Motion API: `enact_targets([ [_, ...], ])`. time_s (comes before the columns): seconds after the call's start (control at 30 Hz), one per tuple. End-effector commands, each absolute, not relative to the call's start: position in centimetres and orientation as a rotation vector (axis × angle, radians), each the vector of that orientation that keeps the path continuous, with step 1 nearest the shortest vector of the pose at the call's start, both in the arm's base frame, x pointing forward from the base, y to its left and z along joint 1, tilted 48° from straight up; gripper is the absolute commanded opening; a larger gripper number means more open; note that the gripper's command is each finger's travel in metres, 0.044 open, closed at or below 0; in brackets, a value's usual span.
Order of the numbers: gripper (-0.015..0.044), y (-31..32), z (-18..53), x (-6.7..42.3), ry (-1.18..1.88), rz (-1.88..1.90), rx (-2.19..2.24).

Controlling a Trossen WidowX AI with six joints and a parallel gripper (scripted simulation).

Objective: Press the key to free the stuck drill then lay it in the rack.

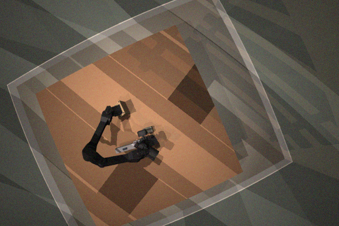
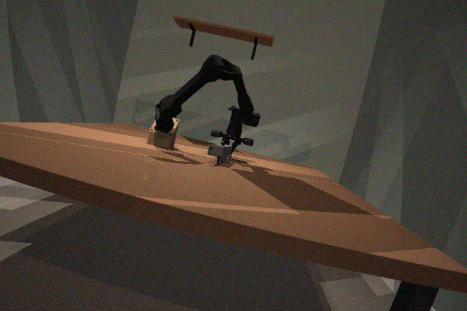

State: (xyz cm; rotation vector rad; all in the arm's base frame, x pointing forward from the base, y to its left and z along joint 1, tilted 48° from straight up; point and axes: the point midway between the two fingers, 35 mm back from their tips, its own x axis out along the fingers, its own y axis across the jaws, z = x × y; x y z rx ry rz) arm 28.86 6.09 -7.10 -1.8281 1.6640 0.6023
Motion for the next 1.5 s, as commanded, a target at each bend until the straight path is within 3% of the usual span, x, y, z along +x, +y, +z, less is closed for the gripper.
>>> enact_targets([
  [0.0, 0.0, 6.4, -7.4, 28.9, 1.661, 0.599, -1.827],
  [1.47, 0.0, 10.6, -11.6, 29.4, 1.659, 0.6, -1.824],
])
